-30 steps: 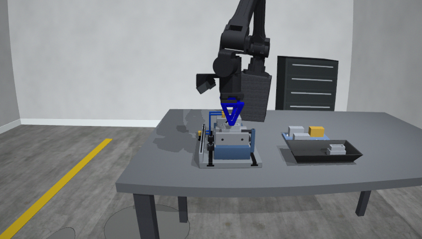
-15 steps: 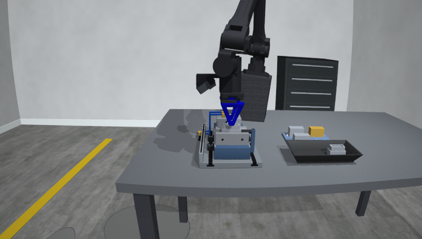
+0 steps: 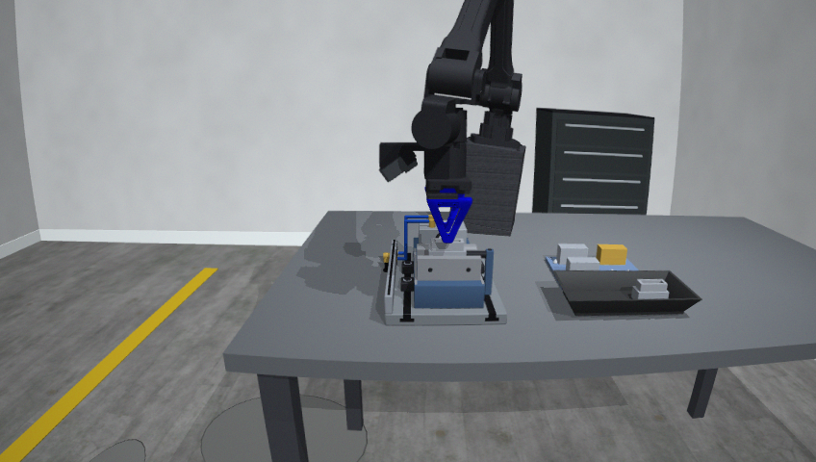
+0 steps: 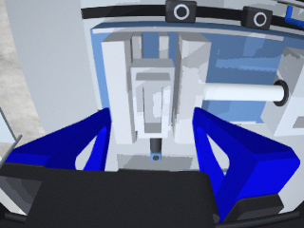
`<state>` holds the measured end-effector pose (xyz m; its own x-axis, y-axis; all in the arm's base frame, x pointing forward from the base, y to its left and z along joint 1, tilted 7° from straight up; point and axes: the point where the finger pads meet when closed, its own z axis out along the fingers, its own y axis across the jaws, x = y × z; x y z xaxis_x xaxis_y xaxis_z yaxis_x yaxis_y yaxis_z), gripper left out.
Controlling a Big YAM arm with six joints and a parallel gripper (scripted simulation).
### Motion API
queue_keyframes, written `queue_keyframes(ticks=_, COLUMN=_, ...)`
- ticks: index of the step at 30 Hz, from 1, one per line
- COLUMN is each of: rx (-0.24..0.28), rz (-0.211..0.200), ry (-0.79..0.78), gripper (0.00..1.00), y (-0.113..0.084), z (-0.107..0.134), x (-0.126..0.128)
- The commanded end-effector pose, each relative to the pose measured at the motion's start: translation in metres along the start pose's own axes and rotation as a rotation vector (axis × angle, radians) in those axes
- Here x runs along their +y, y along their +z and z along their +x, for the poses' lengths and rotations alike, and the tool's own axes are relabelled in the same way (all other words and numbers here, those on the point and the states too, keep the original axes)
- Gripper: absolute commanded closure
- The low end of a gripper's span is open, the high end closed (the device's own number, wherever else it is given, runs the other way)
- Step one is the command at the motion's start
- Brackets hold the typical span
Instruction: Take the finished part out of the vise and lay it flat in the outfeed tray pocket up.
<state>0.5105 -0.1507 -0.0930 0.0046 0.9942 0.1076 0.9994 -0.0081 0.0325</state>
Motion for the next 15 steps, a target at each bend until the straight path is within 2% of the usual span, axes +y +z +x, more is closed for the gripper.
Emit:
queue_keyframes(ticks=1, rx=-0.003, rz=-0.010, ry=-0.004, gripper=0.36, y=-0.0008, z=0.0050, x=0.0069)
queue_keyframes(ticks=15, rx=-0.006, rz=-0.021, ry=-0.005, gripper=0.36, y=-0.0056, z=0.0072, x=0.0068)
